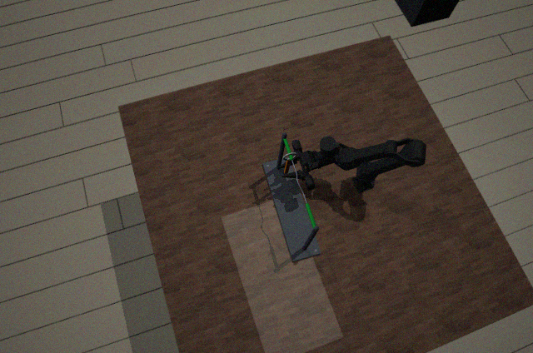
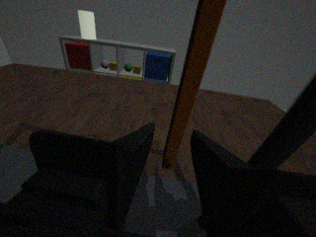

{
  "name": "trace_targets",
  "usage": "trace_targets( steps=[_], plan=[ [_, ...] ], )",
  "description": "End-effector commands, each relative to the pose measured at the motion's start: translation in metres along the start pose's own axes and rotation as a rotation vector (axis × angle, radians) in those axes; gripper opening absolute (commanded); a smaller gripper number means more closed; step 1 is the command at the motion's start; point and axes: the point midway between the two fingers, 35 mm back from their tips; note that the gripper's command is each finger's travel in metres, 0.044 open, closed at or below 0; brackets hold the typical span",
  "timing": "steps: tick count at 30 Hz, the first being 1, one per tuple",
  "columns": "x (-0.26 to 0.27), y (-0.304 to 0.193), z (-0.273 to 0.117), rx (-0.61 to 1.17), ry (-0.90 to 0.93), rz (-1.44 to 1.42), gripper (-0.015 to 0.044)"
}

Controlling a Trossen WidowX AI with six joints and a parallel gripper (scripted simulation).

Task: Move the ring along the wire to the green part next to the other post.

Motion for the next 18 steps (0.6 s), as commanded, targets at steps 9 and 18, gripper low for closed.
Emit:
trace_targets(
  steps=[9,18],
  plan=[
    [0.002,0.000,0.018,-0.010,-0.002,0.002,0.0160],
    [0.002,0.000,0.018,-0.010,-0.002,0.002,0.0160]
  ],
)
Point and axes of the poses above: the point midway between the two fingers, 35 mm back from their tips, its own z axis out along the fingers, its own x axis across the jaws, y = z × x, and after that the axes turned 2 degrees about z, right-handed
